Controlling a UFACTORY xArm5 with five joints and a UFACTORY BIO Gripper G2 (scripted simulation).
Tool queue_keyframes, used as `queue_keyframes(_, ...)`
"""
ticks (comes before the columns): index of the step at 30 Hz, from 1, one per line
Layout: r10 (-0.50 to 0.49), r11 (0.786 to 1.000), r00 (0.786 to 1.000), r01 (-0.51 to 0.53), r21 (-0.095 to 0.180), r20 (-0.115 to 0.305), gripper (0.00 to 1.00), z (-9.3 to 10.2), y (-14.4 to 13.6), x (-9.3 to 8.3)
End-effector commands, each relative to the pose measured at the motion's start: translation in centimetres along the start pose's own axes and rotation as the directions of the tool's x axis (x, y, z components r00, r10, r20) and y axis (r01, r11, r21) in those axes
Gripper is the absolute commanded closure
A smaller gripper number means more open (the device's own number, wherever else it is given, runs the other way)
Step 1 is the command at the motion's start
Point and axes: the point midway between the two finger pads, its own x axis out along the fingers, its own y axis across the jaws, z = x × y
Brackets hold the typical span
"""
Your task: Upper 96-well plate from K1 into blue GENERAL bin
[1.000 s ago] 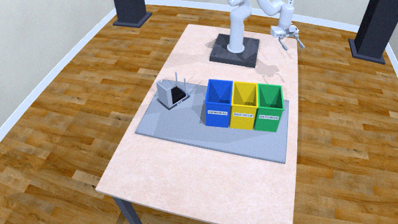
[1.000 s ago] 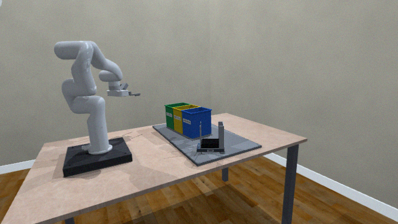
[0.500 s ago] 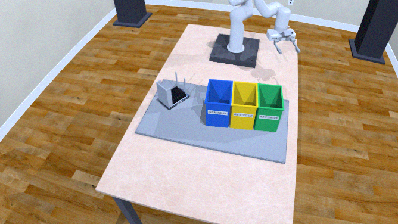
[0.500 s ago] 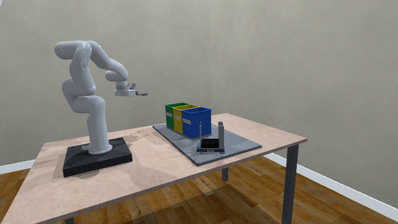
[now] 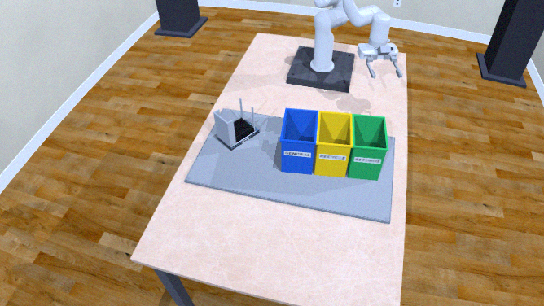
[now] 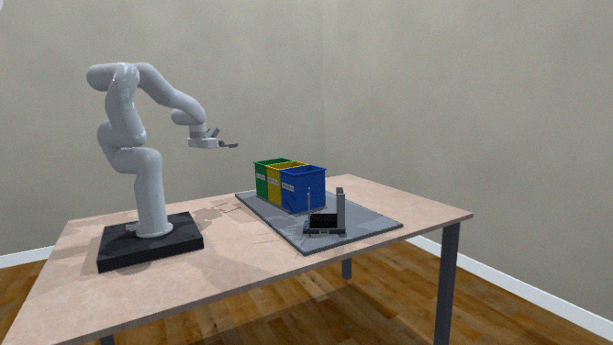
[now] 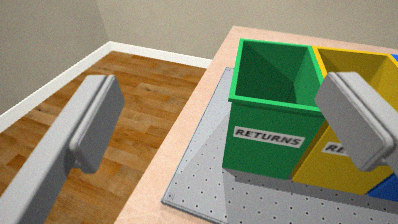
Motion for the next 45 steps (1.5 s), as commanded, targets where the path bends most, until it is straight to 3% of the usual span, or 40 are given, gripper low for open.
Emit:
queue_keyframes(1,-0.007,1.000,1.000,0.007,0.002,0.002,0.63,0.1,-1.9,1.2)
queue_keyframes(19,-0.082,0.997,0.997,0.082,0.007,0.005,0.63,0.1,-8.3,3.8)
queue_keyframes(24,-0.120,0.993,0.993,0.120,0.009,0.006,0.63,0.1,-9.3,4.0)
queue_keyframes(45,-0.194,0.981,0.981,0.194,0.012,0.009,0.63,0.0,-17.7,5.7)
